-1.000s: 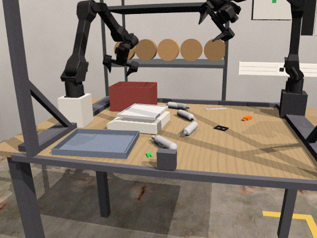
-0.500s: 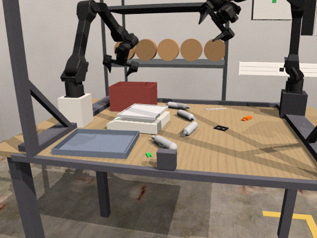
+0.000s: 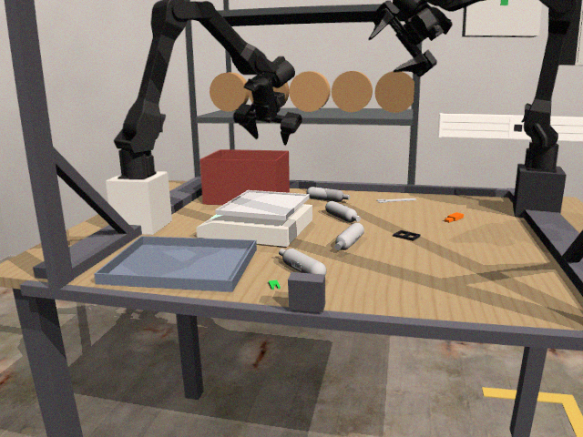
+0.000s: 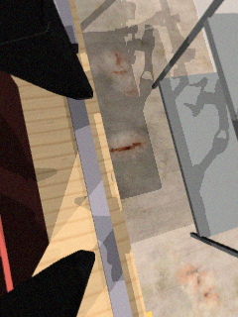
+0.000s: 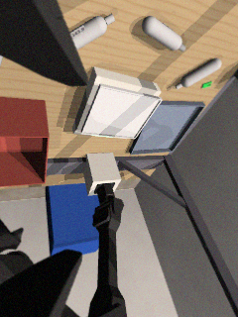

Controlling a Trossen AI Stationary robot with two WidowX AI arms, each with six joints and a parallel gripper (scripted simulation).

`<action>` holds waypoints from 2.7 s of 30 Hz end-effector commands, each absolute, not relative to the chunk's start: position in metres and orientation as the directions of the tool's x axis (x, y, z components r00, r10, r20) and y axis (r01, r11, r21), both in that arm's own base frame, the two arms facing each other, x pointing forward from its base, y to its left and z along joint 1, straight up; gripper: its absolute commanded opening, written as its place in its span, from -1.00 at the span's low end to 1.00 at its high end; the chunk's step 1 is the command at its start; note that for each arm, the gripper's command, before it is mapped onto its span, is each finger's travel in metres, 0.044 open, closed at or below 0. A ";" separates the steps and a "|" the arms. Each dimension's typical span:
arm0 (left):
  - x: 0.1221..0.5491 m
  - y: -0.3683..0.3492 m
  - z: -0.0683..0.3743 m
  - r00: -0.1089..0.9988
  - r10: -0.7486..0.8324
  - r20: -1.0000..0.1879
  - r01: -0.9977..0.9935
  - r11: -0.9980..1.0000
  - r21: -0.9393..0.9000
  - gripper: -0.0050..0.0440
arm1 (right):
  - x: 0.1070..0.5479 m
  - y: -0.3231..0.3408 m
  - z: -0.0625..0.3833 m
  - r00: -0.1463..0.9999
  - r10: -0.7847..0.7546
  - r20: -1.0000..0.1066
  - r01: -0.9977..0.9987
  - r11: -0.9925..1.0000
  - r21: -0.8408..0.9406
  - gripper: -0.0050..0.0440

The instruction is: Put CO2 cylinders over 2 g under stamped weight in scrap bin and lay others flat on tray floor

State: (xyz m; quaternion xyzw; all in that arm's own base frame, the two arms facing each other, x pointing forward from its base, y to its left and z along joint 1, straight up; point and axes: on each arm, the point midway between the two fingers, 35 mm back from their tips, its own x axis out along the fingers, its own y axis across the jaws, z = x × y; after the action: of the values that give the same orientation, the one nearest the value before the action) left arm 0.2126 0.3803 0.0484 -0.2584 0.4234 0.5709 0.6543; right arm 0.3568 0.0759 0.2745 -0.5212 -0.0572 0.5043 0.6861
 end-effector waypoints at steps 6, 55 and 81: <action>0.332 0.303 0.053 0.278 0.417 -0.865 -0.795 0.606 0.036 1.00 | 0.347 0.064 0.285 0.588 0.735 -0.338 -0.618 0.138 -0.774 1.00; 0.418 0.116 0.005 0.350 0.104 -0.931 -0.288 0.958 -0.001 1.00 | 0.313 0.001 0.337 0.997 0.008 0.083 -0.008 1.000 -0.005 1.00; 0.449 0.114 -0.013 0.184 0.050 -0.982 0.300 0.948 0.105 0.25 | 0.332 -0.006 0.323 0.945 0.161 -0.286 -0.248 0.921 -0.301 1.00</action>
State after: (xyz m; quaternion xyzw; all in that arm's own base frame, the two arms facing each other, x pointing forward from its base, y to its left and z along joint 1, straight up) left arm 0.4392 0.1147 -0.0173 0.1025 0.6266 -0.0450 0.7712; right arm 0.3309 -0.0039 0.3141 -0.1417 0.1066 0.0819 0.9808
